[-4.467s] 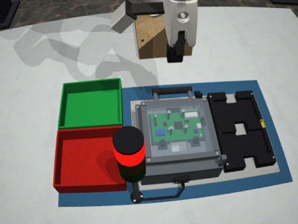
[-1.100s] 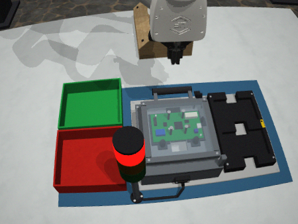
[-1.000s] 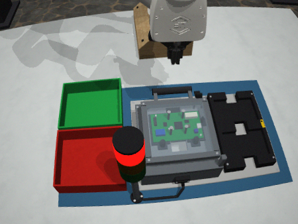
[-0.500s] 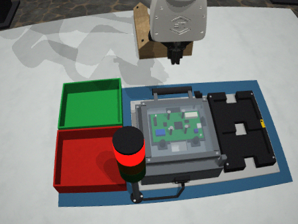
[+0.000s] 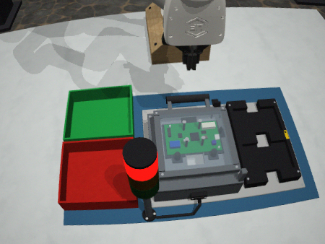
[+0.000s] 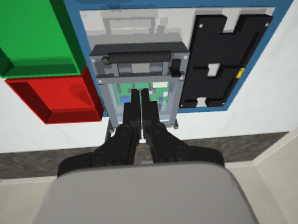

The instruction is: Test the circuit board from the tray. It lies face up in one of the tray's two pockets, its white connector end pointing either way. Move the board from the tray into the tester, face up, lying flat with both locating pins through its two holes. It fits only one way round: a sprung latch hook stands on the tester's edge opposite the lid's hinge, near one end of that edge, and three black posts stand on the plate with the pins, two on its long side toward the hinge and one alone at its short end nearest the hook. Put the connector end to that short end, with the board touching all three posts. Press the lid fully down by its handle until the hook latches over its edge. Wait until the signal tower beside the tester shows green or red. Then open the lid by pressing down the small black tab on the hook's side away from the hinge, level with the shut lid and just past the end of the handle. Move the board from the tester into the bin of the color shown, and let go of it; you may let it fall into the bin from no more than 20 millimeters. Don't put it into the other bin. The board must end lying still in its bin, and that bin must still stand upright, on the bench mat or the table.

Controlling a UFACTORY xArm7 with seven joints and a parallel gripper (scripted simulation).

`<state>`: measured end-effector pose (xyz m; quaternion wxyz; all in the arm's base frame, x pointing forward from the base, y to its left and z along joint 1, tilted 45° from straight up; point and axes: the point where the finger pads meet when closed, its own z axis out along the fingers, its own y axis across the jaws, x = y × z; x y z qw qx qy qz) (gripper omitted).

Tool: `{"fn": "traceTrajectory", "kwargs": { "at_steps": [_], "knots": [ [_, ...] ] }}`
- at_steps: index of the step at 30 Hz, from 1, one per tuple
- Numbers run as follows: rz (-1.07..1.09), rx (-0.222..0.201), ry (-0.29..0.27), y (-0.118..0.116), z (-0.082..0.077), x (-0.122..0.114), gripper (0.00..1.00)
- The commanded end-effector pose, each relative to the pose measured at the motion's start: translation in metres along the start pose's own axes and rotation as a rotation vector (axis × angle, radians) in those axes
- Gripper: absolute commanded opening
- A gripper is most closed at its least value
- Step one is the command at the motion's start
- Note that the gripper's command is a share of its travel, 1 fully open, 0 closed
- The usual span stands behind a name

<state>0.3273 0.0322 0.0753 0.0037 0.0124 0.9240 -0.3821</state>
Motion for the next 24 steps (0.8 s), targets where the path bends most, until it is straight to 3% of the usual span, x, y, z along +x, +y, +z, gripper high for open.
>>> {"fn": "traceTrajectory", "kwargs": {
  "at_steps": [1, 10, 24],
  "knots": [
    [0.000, -0.002, -0.004, 0.001, -0.002, -0.001, 0.00],
    [0.000, -0.002, -0.004, 0.008, -0.002, -0.001, 0.00],
    [0.000, -0.002, -0.004, 0.057, -0.002, -0.001, 0.00]
  ]
}}
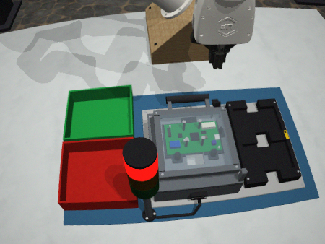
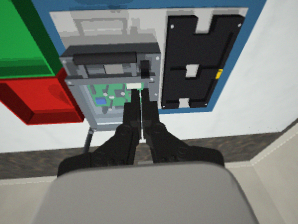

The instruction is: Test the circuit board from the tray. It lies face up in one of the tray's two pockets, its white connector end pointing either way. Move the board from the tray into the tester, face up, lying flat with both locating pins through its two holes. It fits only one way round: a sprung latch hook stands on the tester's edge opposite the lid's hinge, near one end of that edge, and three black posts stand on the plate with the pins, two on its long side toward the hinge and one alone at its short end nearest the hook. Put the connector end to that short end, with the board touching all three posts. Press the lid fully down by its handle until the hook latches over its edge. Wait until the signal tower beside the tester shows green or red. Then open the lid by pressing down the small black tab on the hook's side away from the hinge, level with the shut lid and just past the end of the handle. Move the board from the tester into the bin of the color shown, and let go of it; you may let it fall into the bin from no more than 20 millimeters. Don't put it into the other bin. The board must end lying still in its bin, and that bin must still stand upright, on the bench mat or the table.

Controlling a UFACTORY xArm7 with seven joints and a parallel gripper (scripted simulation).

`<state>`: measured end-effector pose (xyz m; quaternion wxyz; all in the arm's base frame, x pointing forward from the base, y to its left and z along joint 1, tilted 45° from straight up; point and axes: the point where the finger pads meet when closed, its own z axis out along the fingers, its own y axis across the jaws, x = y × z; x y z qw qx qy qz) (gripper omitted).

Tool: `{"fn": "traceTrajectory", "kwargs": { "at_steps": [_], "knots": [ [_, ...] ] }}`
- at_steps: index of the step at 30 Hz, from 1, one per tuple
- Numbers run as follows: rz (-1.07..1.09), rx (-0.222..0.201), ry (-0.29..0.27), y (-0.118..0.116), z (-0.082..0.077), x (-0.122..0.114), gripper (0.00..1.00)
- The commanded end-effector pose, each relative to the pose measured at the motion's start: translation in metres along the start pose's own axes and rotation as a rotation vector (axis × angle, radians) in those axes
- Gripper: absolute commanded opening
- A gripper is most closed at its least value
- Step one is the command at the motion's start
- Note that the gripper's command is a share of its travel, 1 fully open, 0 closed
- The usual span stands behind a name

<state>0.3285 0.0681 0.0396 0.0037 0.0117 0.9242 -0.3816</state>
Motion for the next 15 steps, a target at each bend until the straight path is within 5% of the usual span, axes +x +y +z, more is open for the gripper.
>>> {"fn": "traceTrajectory", "kwargs": {
  "at_steps": [1, 15],
  "knots": [
    [0.001, -0.001, -0.003, 0.0061, -0.0016, -0.0016, 0.00],
    [0.001, -0.001, -0.003, 0.0133, 0.0062, -0.0017, 0.00]
  ]
}}
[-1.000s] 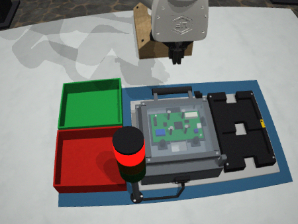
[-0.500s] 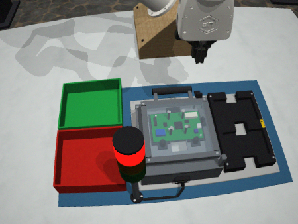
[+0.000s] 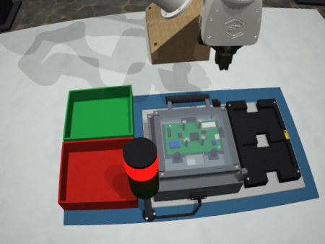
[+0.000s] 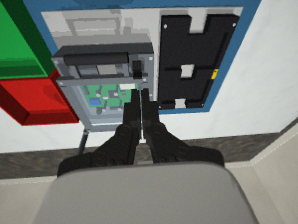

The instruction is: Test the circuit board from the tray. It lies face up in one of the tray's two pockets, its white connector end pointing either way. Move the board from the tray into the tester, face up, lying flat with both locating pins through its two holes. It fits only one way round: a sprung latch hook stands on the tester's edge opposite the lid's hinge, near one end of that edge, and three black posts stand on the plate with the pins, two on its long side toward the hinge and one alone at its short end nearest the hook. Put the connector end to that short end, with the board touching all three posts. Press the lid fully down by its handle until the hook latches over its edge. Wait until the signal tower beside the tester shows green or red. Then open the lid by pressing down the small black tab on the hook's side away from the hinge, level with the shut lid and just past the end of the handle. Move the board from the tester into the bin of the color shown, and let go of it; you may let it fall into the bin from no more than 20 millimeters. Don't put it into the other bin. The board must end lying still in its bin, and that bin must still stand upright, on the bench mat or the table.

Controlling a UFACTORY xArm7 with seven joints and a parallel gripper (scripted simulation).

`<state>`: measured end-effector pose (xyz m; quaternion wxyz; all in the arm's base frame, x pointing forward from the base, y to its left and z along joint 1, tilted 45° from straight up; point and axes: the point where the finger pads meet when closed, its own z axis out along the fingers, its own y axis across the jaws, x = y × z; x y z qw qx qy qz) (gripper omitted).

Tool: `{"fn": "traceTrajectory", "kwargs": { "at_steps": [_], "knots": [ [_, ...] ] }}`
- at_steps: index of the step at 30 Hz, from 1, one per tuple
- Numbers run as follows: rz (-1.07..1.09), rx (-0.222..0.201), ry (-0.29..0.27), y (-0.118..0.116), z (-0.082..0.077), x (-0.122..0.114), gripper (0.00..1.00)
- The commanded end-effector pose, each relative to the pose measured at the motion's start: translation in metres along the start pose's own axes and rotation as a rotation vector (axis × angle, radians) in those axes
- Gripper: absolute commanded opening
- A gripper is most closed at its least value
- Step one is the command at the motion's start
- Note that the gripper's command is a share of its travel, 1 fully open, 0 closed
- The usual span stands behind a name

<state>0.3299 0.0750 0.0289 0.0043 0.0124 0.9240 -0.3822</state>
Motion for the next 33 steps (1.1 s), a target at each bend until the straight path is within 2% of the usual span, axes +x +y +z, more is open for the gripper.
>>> {"fn": "traceTrajectory", "kwargs": {
  "at_steps": [1, 3, 13, 17, 33],
  "knots": [
    [0.000, -0.002, -0.003, 0.001, 0.007, -0.001, 0.00],
    [0.000, -0.002, -0.003, 0.001, 0.007, -0.001, 0.00],
    [0.000, -0.002, -0.003, 0.001, 0.051, -0.001, 0.00],
    [0.000, -0.002, -0.003, 0.001, 0.062, -0.001, 0.00],
    [0.000, -0.002, -0.003, 0.001, 0.067, -0.001, 0.00]
  ]
}}
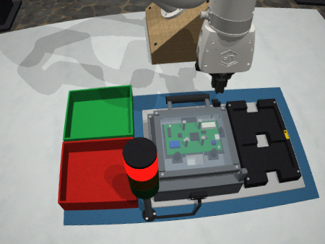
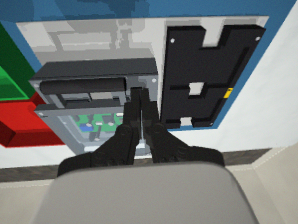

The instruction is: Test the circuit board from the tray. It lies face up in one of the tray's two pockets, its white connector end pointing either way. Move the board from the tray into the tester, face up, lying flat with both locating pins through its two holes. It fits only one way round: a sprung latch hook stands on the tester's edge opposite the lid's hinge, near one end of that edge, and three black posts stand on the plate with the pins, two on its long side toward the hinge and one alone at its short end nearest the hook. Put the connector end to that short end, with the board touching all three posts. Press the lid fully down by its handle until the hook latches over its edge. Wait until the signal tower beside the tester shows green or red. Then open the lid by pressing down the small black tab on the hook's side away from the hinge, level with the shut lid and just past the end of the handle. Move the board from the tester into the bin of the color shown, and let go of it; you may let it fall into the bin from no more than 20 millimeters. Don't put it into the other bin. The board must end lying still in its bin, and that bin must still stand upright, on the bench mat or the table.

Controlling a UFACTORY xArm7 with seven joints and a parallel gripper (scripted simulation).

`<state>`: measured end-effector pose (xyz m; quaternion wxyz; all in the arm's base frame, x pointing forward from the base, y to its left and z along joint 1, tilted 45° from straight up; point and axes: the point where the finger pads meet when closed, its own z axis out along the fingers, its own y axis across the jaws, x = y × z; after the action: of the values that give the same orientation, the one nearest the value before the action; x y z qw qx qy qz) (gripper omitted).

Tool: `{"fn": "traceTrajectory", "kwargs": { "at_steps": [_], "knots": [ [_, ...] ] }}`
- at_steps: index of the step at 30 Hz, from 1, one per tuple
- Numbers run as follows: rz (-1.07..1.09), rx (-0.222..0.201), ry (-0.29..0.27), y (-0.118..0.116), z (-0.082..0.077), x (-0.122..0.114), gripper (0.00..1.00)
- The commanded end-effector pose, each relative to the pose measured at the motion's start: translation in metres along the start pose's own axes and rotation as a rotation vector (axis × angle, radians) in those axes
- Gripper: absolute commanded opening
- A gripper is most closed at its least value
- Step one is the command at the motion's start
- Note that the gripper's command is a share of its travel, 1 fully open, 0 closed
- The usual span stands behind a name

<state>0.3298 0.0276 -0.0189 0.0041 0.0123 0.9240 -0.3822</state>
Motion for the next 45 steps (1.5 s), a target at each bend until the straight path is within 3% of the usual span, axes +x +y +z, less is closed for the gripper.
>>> {"fn": "traceTrajectory", "kwargs": {
  "at_steps": [1, 17, 45],
  "knots": [
    [0.000, -0.002, -0.003, 0.001, 0.000, -0.001, 0.00],
    [0.000, -0.002, -0.003, 0.002, 0.023, -0.002, 0.00],
    [0.000, -0.002, -0.003, 0.002, 0.025, -0.002, 0.00]
  ]
}}
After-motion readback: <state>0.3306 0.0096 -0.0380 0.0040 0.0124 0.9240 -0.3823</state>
